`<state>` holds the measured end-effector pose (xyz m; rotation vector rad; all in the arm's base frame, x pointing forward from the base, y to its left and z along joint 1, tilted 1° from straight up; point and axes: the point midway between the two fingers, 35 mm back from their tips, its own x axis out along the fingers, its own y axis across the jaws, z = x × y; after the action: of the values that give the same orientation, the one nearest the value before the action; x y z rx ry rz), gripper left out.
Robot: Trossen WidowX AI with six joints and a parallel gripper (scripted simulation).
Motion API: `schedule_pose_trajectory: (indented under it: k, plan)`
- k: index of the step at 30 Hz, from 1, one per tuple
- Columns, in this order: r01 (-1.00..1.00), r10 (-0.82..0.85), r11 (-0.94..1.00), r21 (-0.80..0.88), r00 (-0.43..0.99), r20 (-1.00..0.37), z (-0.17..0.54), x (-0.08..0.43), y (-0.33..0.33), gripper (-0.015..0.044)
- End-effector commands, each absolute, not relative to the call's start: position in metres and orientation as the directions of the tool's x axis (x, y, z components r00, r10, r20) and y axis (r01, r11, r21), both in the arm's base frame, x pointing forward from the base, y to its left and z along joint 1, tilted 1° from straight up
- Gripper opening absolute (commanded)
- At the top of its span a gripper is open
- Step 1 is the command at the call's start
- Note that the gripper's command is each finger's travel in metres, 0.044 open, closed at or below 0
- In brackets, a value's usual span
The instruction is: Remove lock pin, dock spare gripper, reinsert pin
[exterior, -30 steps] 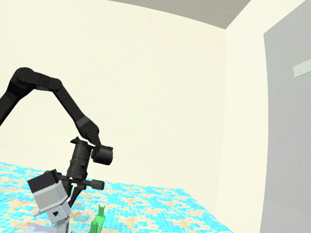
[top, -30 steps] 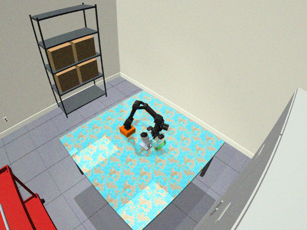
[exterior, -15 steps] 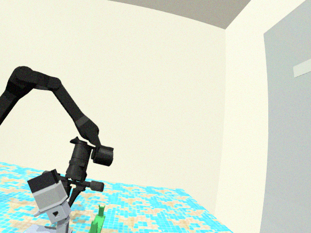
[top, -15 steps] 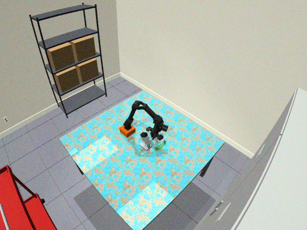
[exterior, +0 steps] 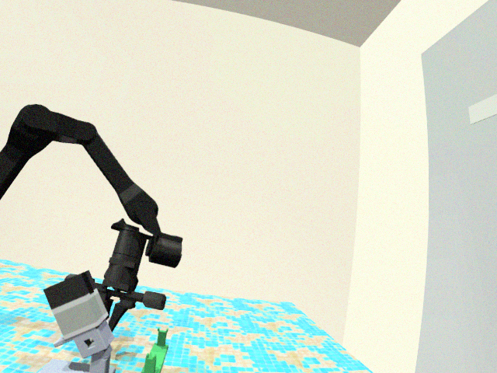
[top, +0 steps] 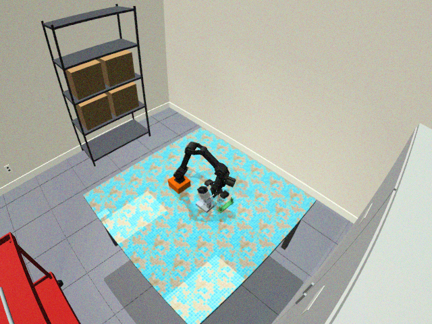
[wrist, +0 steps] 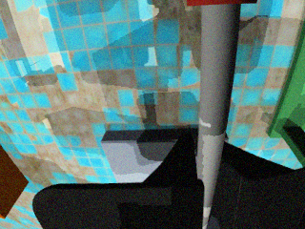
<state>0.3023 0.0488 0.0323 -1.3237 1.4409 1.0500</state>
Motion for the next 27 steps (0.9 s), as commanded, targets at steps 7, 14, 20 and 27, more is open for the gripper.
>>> schedule_pose_trajectory:
  k: [7,14,20,27]
  plan:
    - [-0.997,-0.238,0.069,0.021,-0.037,-0.970,0.035,0.302,0.041,0.0000]
    - [-0.997,-0.238,0.069,0.026,-0.041,-0.970,0.034,0.302,0.036,0.0000]
    - [-0.997,-0.238,0.069,0.031,-0.046,-0.970,0.034,0.302,0.031,0.0000]
    - [-0.997,-0.238,0.069,0.036,-0.051,-0.970,0.034,0.301,0.026,0.0000]
